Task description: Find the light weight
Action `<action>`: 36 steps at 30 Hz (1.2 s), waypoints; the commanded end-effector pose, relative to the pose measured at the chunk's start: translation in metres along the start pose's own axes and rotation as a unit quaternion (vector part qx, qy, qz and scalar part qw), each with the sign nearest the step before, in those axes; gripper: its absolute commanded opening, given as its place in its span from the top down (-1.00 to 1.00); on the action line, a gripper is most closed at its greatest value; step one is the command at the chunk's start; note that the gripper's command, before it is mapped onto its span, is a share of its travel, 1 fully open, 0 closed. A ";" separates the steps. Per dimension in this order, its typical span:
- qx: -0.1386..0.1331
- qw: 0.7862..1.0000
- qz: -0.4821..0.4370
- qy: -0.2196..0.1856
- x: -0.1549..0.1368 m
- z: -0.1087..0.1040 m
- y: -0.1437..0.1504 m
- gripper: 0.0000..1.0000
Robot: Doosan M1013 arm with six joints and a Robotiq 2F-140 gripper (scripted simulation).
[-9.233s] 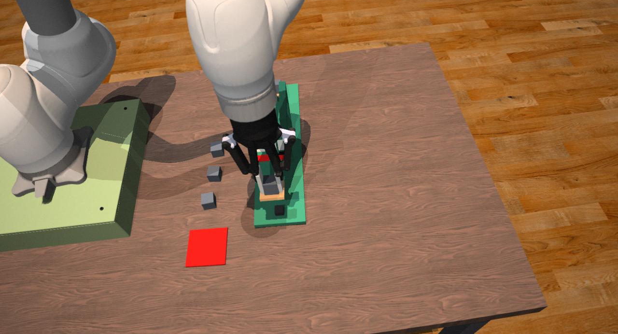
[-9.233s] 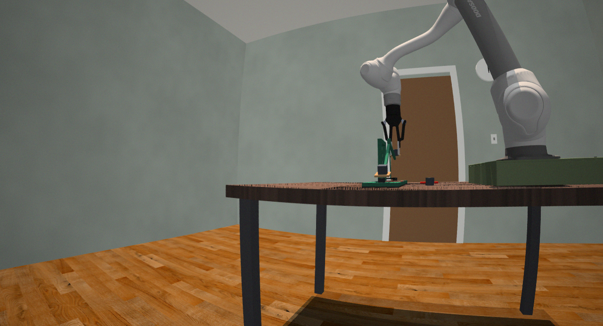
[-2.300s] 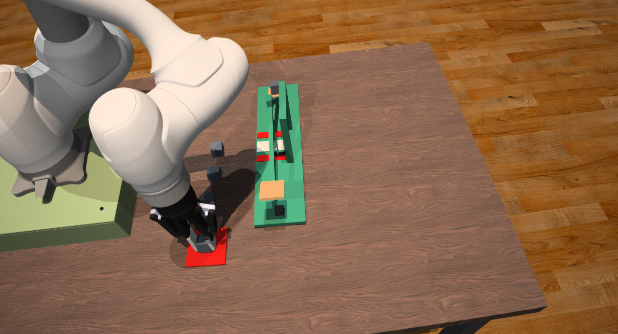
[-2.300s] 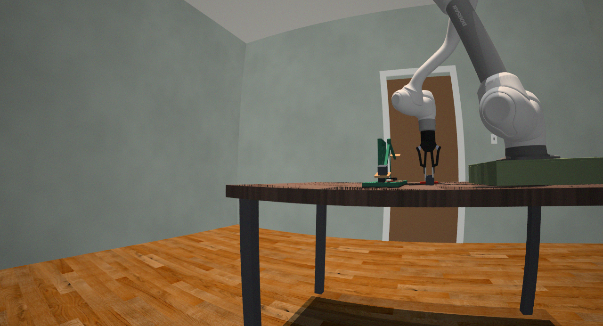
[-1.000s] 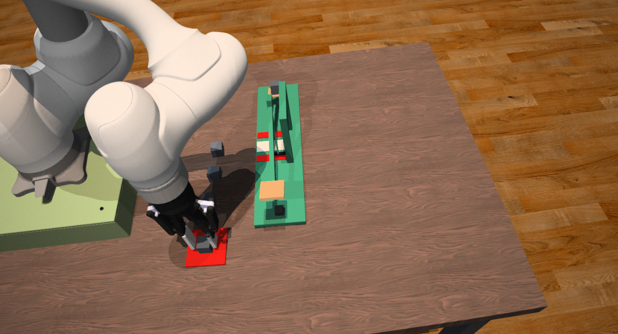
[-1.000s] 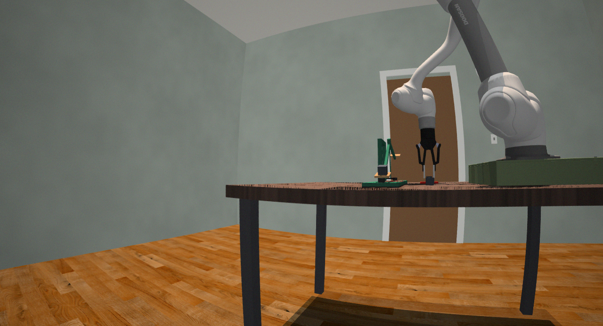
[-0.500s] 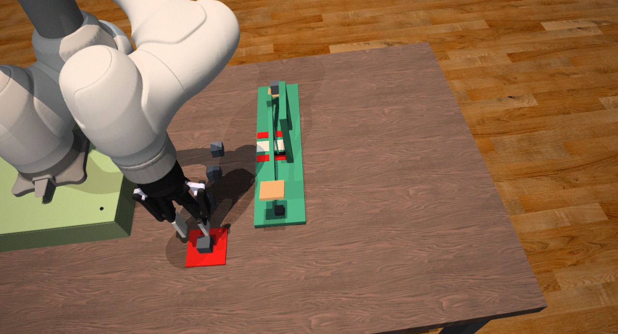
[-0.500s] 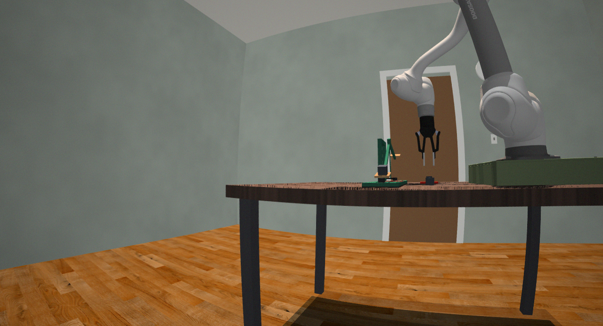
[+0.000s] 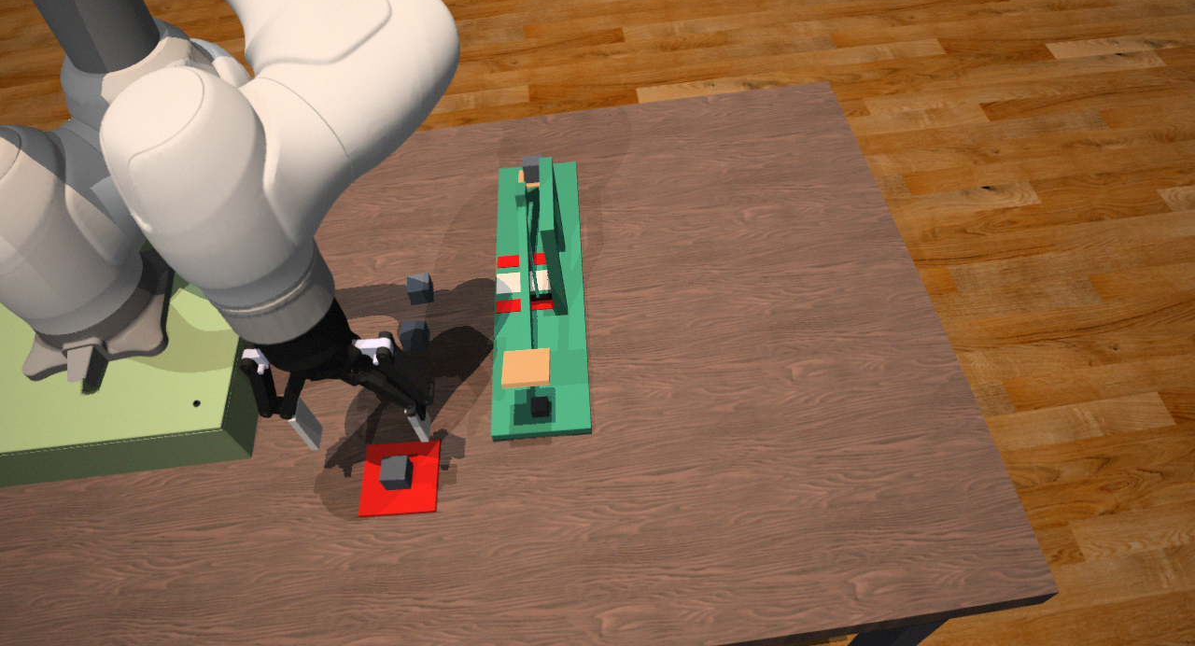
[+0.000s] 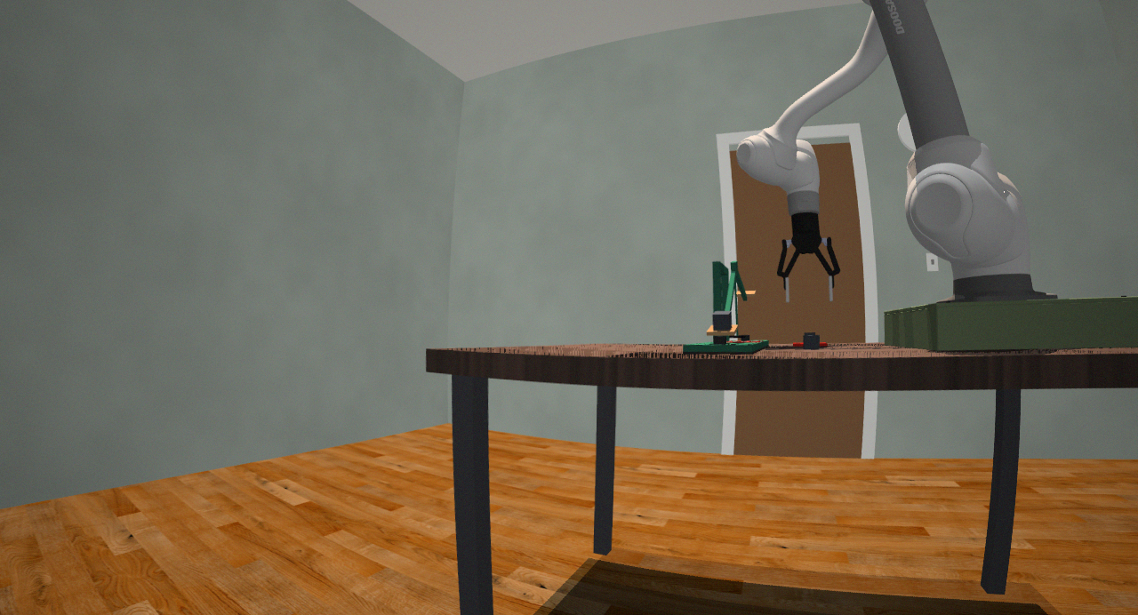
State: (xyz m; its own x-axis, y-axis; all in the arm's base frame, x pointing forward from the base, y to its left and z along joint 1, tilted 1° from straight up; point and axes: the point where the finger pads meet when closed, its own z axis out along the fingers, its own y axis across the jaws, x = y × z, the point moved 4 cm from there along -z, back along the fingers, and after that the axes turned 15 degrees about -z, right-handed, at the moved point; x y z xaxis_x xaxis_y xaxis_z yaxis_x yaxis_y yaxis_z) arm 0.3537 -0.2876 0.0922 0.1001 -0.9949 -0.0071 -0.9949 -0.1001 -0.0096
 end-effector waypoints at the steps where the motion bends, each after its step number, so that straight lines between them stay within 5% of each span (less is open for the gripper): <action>1: 0.000 1.000 0.000 0.000 0.000 0.000 0.000 -1.00; 19: 0.000 1.000 0.000 0.000 0.000 -0.003 0.000 -1.00; 36: 0.000 1.000 0.000 0.000 0.000 -0.053 0.000 -1.00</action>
State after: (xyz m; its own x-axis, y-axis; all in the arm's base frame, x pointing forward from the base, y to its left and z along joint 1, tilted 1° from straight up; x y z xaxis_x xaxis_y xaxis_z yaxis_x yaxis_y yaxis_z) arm 0.3533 -0.2879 0.1355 0.1001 -0.9949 -0.0068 -0.9949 -0.1001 -0.0098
